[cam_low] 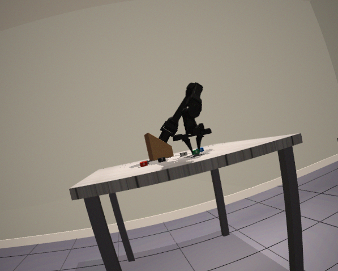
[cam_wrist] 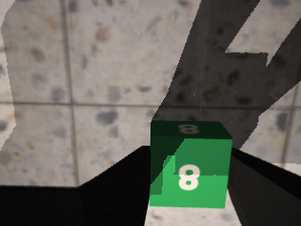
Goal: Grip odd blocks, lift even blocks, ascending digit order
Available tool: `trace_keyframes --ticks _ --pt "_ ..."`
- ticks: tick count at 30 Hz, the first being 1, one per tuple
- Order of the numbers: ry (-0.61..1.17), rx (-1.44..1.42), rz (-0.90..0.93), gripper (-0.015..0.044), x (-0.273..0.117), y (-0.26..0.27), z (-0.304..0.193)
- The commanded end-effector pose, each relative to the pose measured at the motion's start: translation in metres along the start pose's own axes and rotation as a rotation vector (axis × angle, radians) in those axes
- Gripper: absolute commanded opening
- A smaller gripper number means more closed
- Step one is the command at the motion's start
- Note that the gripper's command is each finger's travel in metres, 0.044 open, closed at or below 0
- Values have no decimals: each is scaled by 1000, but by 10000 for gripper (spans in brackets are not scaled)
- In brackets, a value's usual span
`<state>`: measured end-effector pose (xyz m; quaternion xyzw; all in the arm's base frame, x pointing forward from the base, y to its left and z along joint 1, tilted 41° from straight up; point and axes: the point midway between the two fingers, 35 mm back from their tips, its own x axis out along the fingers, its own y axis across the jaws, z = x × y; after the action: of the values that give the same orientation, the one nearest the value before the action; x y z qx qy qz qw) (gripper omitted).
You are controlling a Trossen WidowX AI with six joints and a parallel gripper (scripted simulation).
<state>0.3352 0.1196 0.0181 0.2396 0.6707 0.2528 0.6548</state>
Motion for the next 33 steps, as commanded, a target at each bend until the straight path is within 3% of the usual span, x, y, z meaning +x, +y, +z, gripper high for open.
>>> trace_keyframes --ticks 1,33 --pt "2 5 6 120 1 0 0" --pt "2 5 5 120 -14 0 0"
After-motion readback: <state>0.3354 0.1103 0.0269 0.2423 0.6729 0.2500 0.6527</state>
